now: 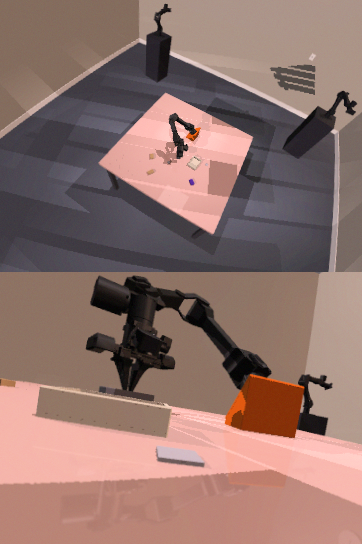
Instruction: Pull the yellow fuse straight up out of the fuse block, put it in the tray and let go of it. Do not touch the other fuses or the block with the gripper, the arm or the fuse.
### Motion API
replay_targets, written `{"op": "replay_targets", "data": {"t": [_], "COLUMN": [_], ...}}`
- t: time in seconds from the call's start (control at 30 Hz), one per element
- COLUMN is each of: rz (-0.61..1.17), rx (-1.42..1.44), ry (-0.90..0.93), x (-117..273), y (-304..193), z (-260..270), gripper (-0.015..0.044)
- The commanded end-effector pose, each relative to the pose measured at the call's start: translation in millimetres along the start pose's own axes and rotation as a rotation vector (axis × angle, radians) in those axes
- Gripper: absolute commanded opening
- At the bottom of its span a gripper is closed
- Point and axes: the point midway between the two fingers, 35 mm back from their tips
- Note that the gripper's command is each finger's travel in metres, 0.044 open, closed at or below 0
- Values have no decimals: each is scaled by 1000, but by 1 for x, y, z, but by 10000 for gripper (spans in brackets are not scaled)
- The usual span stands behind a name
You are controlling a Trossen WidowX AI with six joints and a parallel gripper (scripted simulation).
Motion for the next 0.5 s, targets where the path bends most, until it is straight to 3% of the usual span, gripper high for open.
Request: {"op": "replay_targets", "data": {"t": [0.0, 0.47], "rz": [0, 0], "rx": [0, 1], "ry": [0, 0], "x": [0, 7], "y": [0, 0], "z": [0, 0], "gripper": [0, 0]}}
Point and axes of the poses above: the point midway between the two fingers, 35 mm back from their tips, its own x axis back along the fingers, its own z axis across the jaws, y = z × x, and after that the axes turned 14 degrees about -x, right-handed
